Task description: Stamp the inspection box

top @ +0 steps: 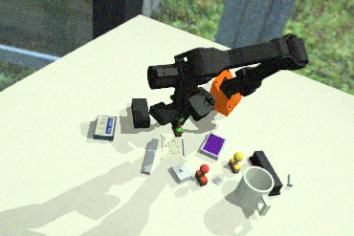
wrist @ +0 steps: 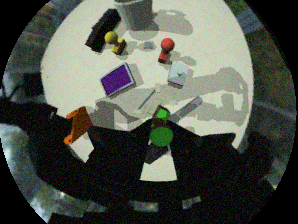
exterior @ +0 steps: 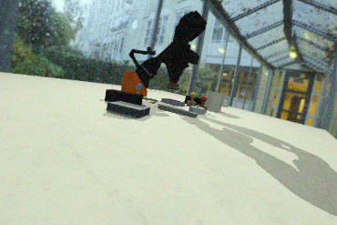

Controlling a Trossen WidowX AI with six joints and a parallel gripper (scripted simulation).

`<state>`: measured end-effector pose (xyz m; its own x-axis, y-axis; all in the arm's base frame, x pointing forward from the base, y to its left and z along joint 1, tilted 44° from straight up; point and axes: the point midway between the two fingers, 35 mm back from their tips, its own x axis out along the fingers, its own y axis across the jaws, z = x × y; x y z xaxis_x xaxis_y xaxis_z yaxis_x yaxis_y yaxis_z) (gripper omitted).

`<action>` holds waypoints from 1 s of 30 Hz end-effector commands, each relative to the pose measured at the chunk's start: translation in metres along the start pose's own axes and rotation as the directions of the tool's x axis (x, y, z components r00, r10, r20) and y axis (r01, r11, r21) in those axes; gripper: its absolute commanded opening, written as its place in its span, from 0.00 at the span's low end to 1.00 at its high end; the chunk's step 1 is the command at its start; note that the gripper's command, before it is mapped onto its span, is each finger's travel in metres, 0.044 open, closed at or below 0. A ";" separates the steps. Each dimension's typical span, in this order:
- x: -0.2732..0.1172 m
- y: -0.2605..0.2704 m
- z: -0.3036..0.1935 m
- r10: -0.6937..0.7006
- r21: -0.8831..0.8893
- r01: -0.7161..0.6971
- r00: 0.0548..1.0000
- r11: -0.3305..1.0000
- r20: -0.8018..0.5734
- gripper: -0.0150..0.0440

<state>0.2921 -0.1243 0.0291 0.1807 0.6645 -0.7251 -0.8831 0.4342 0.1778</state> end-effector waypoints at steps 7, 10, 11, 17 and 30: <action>-0.005 -0.029 -0.018 -0.003 -0.008 0.003 1.000 1.000 -0.007 0.25; -0.005 -0.039 -0.024 -0.003 -0.009 0.003 1.000 1.000 -0.007 0.25; -0.005 -0.042 -0.027 -0.004 -0.009 0.004 1.000 1.000 -0.007 0.25; -0.005 -0.060 -0.041 -0.005 -0.012 0.005 1.000 1.000 -0.008 0.25; -0.003 -0.082 -0.062 -0.006 -0.014 0.006 1.000 1.000 -0.009 0.25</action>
<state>0.3362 -0.1964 -0.0237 0.1831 0.6605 -0.7282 -0.8852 0.4330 0.1702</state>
